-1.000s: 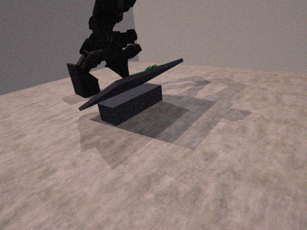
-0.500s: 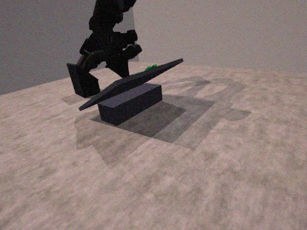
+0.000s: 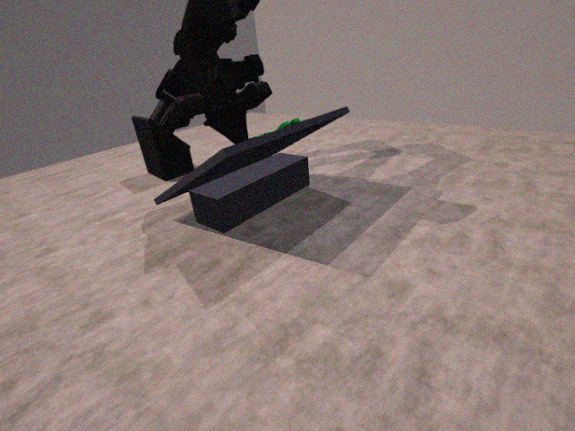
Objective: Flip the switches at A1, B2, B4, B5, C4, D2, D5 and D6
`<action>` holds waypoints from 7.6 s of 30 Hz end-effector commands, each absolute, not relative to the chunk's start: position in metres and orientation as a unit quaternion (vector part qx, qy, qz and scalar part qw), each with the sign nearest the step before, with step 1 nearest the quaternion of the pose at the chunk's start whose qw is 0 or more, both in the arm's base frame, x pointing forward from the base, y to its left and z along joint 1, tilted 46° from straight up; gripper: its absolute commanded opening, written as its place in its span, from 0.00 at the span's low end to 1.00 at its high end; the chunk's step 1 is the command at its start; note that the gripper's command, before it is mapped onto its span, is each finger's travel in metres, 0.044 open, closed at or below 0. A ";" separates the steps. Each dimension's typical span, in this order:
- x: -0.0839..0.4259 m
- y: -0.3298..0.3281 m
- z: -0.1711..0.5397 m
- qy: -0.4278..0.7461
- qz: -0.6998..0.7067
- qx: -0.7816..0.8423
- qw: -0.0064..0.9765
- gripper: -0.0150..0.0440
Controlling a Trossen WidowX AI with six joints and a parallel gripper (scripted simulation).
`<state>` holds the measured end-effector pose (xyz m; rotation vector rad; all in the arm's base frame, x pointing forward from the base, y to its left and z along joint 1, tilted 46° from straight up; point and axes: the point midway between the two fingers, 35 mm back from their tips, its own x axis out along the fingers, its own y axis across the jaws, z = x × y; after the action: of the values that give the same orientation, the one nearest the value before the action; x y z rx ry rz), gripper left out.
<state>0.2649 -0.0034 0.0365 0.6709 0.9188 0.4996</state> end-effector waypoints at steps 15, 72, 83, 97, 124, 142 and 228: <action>0.256 -0.020 0.045 0.438 0.231 0.310 0.811 0.25; 0.241 0.032 0.063 0.453 0.240 0.310 0.800 0.25; 0.241 0.032 0.063 0.453 0.240 0.310 0.800 0.25; 0.242 0.032 0.063 0.453 0.240 0.310 0.800 0.25; 0.243 0.034 0.061 0.453 0.240 0.310 0.800 0.25; 0.238 0.025 0.066 0.453 0.240 0.307 0.802 0.25; 0.249 -0.016 0.013 0.453 0.239 0.309 0.801 0.25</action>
<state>0.2485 -0.0170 0.0128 0.6544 0.9726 0.5128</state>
